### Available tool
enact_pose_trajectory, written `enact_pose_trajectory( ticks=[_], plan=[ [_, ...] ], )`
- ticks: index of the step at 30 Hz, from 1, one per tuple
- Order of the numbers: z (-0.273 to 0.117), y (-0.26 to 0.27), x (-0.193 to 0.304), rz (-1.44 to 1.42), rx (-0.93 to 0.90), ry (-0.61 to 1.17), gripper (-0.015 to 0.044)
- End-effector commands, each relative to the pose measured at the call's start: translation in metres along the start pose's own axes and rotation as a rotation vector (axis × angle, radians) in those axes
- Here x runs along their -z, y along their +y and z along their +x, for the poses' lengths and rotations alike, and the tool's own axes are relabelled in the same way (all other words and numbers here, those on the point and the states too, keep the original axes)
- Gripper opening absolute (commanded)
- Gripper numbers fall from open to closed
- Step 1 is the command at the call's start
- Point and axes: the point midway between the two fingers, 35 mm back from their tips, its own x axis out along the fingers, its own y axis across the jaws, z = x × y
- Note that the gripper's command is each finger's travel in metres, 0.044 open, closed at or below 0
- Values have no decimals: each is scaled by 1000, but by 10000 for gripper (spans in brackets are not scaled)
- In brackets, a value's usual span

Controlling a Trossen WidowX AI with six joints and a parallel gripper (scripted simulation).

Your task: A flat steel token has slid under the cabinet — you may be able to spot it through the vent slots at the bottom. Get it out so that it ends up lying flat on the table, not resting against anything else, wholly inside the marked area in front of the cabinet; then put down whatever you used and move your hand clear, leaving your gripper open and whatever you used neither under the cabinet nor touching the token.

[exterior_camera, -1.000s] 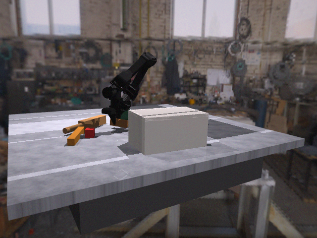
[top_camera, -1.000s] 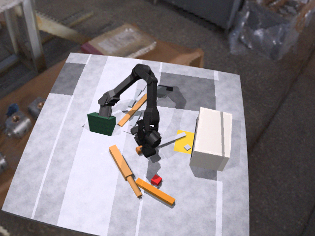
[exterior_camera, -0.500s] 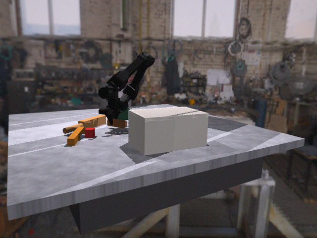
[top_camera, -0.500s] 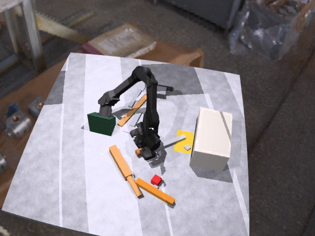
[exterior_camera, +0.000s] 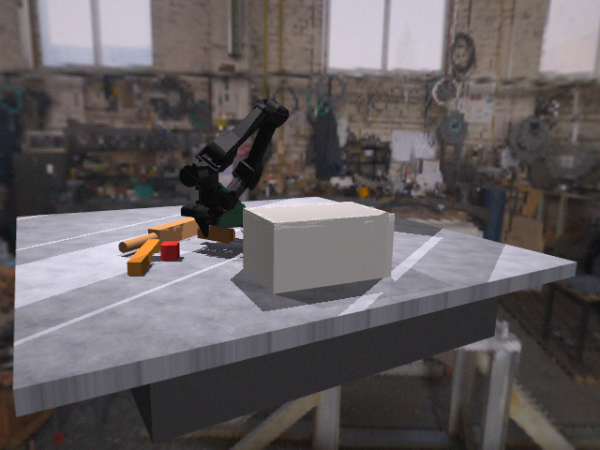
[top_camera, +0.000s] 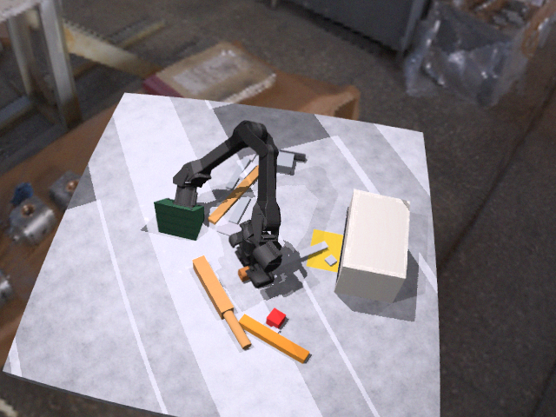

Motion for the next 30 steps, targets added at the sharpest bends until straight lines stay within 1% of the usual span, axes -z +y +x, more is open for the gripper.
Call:
enact_pose_trajectory(
  ticks=[1, 30],
  plan=[
    [-5, -9, 2, -5, 16, -13, 0],
    [-6, -34, 16, -5, 18, -12, 0]
  ],
)
